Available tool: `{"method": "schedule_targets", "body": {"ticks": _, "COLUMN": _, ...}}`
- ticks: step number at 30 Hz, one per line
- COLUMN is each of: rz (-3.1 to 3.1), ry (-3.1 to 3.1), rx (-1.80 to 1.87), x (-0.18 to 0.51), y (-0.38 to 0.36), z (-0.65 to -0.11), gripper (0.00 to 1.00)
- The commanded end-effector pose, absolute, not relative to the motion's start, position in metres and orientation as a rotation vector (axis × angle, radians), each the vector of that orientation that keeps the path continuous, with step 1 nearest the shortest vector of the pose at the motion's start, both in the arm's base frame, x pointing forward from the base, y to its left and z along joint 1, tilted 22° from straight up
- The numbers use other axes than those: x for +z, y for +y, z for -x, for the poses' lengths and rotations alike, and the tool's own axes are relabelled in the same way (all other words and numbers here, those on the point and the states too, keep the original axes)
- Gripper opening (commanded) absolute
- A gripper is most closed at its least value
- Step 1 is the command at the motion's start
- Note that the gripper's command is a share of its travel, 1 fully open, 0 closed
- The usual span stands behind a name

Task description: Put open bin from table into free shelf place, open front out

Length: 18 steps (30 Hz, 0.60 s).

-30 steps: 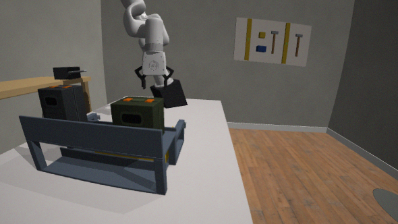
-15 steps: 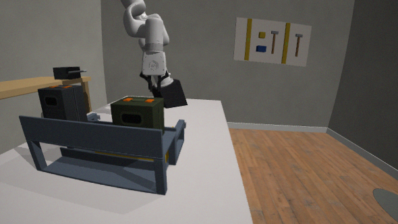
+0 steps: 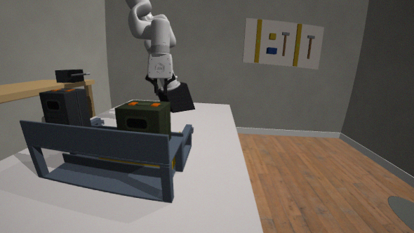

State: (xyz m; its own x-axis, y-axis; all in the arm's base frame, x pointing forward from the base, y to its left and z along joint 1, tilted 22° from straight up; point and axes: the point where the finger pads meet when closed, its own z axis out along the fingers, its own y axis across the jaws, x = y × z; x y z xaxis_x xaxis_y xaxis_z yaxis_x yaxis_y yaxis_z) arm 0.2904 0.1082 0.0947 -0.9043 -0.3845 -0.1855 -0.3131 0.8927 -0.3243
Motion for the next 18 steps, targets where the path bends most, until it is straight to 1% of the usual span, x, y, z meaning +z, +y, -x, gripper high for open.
{"method": "schedule_targets", "body": {"ticks": 1, "rz": 0.527, "ry": 2.812, "rx": -0.421, "x": 0.096, "y": 0.109, "z": -0.291, "gripper": 0.28}}
{"method": "schedule_targets", "body": {"ticks": 7, "rz": 0.527, "ry": 2.812, "rx": -0.421, "x": 0.096, "y": 0.109, "z": -0.291, "gripper": 0.28}}
{"method": "schedule_targets", "body": {"ticks": 12, "rz": 0.527, "ry": 2.812, "rx": -0.421, "x": 0.068, "y": 0.102, "z": -0.300, "gripper": 0.28}}
{"method": "schedule_targets", "body": {"ticks": 18, "rz": 0.527, "ry": 2.812, "rx": -0.421, "x": 0.068, "y": 0.102, "z": -0.300, "gripper": 0.28}}
